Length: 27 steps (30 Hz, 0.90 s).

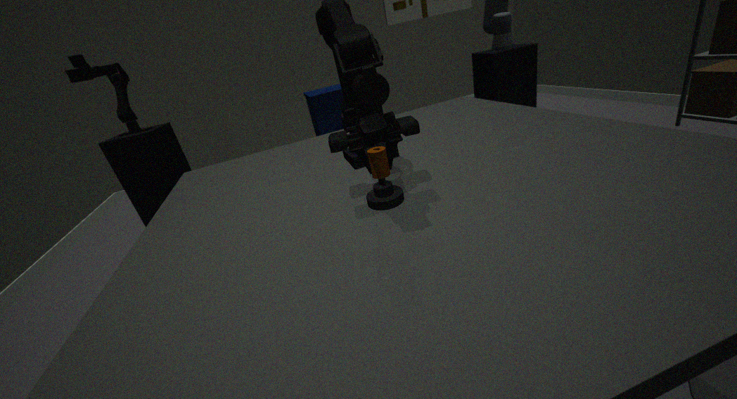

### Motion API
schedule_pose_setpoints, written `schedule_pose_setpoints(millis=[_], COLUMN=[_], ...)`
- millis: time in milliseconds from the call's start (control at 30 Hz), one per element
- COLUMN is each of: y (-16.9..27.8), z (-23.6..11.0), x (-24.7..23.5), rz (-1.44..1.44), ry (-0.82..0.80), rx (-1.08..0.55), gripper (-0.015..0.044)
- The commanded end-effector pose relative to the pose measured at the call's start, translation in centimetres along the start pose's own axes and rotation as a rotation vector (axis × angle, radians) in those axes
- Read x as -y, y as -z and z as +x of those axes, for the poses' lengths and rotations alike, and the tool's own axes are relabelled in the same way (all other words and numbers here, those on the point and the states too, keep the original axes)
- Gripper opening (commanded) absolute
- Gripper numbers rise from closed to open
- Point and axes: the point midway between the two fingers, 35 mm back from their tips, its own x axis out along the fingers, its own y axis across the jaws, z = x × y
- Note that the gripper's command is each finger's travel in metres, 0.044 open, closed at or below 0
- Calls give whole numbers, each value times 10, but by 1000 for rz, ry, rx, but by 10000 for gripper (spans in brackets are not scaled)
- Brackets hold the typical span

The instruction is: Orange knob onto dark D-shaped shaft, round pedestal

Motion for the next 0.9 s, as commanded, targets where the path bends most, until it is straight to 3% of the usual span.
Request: schedule_pose_setpoints(millis=[0, 867], y=[-2, -5], z=[2, 4], x=[1, 3], rz=[7, 7], ry=[3, 4], rx=[3, 3], gripper=[0, 0])
